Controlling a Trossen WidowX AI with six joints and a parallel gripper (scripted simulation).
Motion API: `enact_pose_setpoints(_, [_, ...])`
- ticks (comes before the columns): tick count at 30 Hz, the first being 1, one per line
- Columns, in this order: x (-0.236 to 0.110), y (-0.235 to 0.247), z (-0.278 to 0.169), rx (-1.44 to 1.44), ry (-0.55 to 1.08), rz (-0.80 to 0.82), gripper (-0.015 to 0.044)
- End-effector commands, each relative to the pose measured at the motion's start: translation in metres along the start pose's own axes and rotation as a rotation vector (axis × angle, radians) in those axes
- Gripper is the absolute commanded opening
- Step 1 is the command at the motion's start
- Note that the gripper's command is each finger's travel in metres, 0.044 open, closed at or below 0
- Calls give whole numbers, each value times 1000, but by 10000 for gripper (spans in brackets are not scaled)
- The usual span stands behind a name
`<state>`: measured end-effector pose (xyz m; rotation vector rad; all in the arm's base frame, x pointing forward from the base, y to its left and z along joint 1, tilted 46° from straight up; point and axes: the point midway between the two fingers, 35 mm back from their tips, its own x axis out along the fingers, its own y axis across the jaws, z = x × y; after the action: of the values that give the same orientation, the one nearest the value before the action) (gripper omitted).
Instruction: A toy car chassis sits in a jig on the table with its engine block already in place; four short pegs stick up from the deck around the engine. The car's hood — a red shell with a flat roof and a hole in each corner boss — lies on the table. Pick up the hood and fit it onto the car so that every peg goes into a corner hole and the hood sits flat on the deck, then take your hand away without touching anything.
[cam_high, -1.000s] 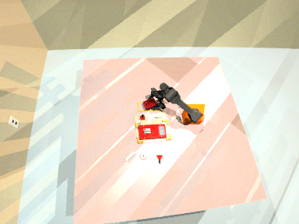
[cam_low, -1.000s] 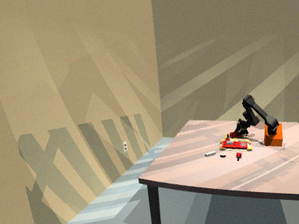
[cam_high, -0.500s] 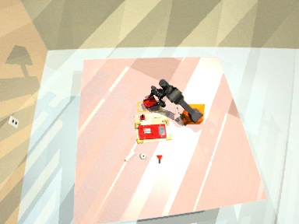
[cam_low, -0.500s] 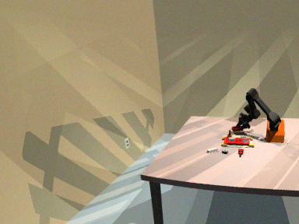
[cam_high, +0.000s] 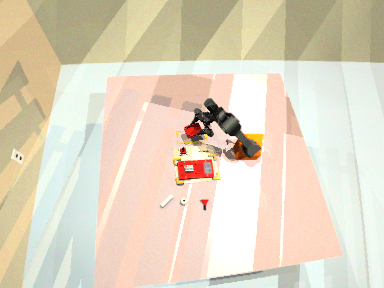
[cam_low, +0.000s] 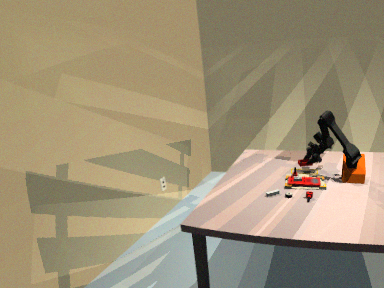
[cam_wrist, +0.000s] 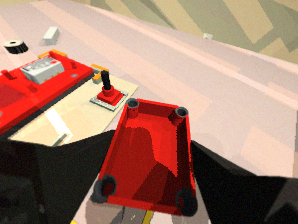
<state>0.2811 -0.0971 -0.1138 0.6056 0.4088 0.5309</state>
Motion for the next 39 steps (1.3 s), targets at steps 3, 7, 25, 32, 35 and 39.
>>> enact_pose_setpoints(3, [-7,1,11,-15,-10,4,0])
enact_pose_setpoints(7, [-11,3,17,-14,-14,5,0])
enact_pose_setpoints(25, [-14,5,19,112,-17,7,0])
enact_pose_setpoints(32, [-14,5,19,248,-17,9,0])
enact_pose_setpoints(35, [-14,5,19,307,-16,9,0])
enact_pose_setpoints(39, [-14,5,19,386,-16,10,0])
